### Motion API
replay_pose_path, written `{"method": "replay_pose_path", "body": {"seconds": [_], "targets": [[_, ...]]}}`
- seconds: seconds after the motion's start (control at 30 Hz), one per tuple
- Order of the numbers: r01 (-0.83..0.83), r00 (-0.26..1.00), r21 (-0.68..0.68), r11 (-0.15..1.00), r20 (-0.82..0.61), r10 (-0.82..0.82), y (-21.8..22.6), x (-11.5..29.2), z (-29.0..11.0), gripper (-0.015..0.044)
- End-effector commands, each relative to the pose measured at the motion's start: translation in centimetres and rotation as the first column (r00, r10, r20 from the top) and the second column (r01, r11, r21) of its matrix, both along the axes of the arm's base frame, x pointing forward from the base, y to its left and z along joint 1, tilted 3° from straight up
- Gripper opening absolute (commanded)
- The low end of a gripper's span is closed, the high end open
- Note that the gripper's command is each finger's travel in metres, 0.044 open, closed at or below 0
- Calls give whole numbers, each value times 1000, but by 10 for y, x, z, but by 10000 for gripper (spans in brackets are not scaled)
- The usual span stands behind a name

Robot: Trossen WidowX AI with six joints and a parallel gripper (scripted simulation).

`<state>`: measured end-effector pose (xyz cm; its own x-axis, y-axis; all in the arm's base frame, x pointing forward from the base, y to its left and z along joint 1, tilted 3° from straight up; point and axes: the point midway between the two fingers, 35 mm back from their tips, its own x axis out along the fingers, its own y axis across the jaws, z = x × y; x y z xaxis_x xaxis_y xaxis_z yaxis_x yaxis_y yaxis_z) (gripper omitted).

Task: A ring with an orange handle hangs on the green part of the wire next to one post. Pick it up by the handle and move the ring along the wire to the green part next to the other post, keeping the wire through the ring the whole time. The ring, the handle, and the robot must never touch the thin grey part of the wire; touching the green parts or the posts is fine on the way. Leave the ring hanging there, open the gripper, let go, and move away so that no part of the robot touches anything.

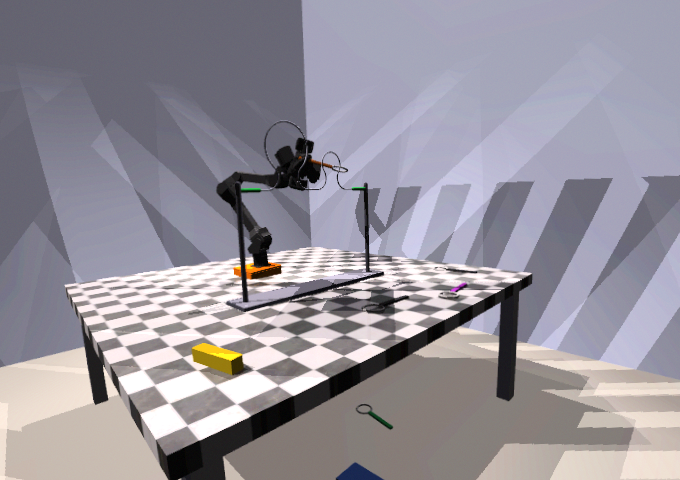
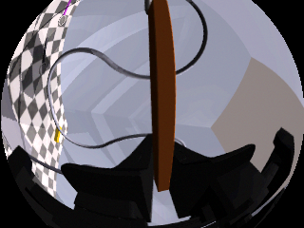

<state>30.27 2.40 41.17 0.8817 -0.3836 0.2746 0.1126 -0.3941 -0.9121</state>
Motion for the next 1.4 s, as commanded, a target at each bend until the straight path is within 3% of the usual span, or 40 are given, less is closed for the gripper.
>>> {"method": "replay_pose_path", "body": {"seconds": [0.0,0.3,0.57,1.37], "targets": [[0,1000,-56,998,0,0,0,0,2,-150],[1,1000,-49,999,1,-1,-5,-1,-6,-150],[0,1000,45,999,6,-1,-12,-1,-23,-150],[67,996,517,853,14,-87,-12,-9,-102,-150]]}}
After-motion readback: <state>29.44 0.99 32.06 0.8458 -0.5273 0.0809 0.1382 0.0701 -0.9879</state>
